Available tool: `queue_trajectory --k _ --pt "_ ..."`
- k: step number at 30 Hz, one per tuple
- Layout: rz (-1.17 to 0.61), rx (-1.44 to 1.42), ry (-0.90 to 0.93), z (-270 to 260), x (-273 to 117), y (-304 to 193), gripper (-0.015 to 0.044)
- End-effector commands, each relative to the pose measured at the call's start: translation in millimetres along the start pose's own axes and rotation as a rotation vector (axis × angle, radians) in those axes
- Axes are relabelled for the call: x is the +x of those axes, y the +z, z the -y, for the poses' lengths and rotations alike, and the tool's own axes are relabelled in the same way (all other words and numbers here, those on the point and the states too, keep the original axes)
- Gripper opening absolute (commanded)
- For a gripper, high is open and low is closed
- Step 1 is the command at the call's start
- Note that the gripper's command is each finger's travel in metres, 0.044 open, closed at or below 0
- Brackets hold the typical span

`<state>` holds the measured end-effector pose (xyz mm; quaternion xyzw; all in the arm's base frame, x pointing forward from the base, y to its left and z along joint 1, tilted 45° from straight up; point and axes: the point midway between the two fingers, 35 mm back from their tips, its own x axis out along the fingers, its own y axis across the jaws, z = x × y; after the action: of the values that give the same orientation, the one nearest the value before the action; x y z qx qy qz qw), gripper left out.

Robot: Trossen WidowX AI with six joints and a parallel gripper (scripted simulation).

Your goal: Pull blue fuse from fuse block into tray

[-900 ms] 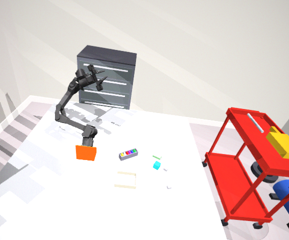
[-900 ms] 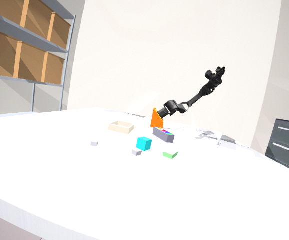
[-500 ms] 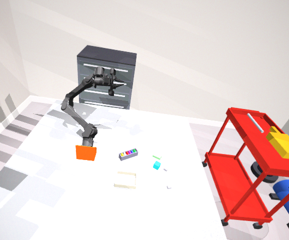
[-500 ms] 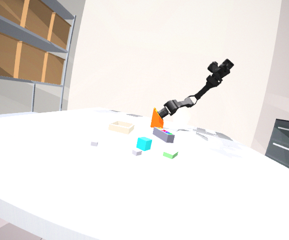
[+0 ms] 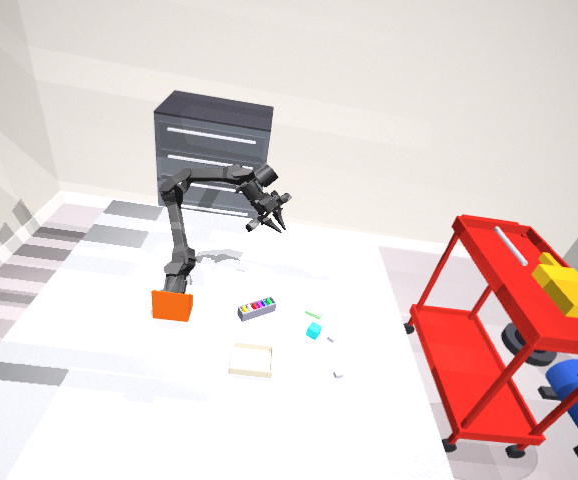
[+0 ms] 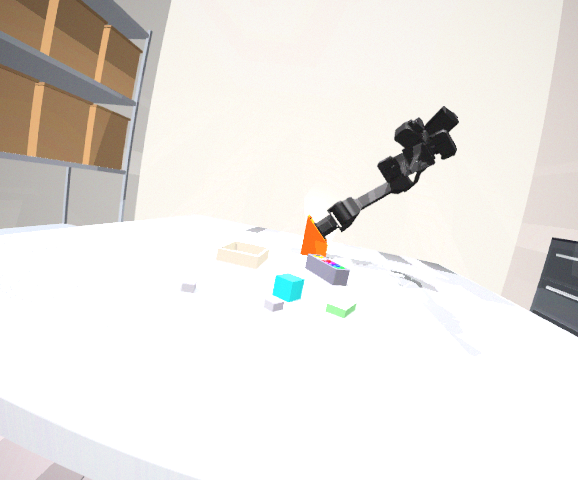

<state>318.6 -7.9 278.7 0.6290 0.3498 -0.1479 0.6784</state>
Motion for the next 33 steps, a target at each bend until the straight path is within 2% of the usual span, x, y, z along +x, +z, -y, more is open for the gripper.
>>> queue_trajectory --k 1,7,13,33 --pt "-0.174 -0.038 -0.183 38 54 -4 0.0073" --pt "-0.475 -0.059 -0.390 100 117 -19 0.0073" --pt "-0.750 -0.018 -0.502 157 153 -39 0.0073" --pt "-0.758 -0.016 -0.504 167 162 -45 0.0073"
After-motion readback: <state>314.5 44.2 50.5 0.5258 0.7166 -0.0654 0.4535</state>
